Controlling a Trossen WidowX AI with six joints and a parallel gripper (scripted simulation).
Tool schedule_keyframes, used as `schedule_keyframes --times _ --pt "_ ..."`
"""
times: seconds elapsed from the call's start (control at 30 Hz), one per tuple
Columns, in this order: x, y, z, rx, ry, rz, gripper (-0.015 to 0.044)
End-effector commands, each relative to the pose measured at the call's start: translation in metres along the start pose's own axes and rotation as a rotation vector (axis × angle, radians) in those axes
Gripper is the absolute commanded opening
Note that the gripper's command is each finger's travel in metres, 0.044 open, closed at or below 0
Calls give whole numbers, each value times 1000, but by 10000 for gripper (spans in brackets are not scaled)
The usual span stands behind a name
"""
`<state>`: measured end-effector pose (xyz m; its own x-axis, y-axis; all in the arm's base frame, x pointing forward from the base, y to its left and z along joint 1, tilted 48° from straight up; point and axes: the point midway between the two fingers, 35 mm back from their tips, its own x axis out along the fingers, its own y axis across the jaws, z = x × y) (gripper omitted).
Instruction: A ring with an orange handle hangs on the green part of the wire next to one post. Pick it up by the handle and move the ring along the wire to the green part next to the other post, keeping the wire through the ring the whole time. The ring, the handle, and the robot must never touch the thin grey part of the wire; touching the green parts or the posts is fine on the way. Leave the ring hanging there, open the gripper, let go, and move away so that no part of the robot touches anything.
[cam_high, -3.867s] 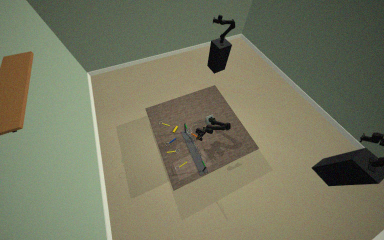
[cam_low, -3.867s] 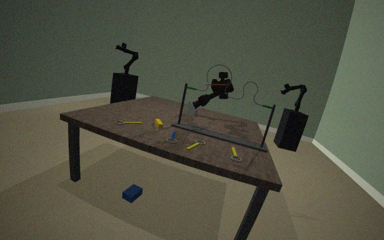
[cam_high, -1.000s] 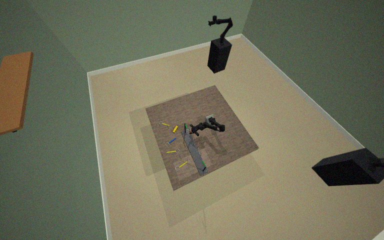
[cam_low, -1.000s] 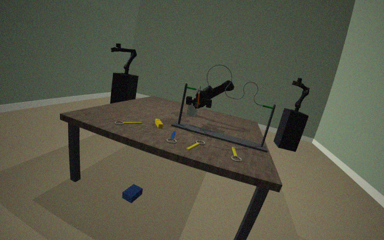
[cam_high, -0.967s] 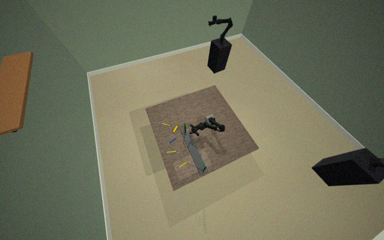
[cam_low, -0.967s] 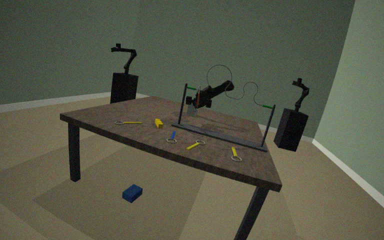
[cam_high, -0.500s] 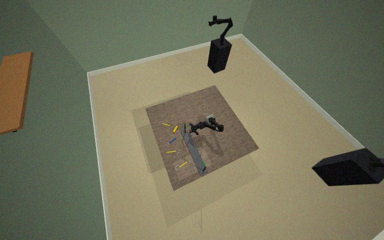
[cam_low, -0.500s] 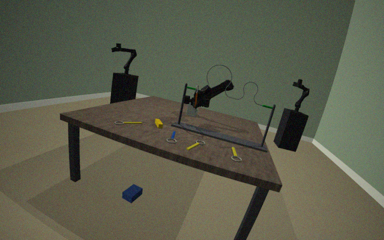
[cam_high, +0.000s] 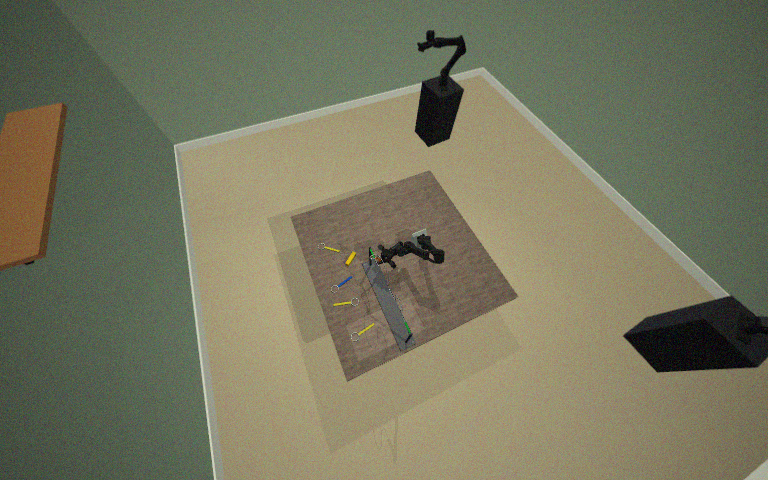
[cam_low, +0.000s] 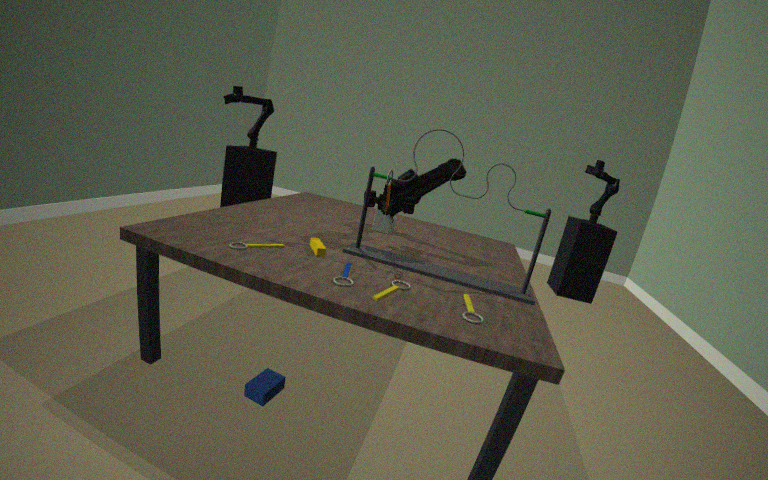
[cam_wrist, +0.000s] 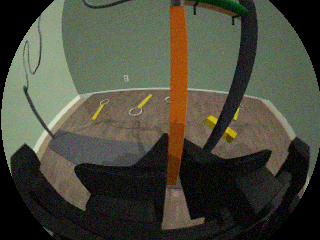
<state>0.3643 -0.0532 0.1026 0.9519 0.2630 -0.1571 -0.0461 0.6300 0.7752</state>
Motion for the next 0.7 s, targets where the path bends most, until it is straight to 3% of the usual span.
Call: schedule_keyframes --times 0.0,0.67 --pt "-1 -5 -1 -2 2 -1 -150" --pt "6 -11 -17 -2 1 0 -150"
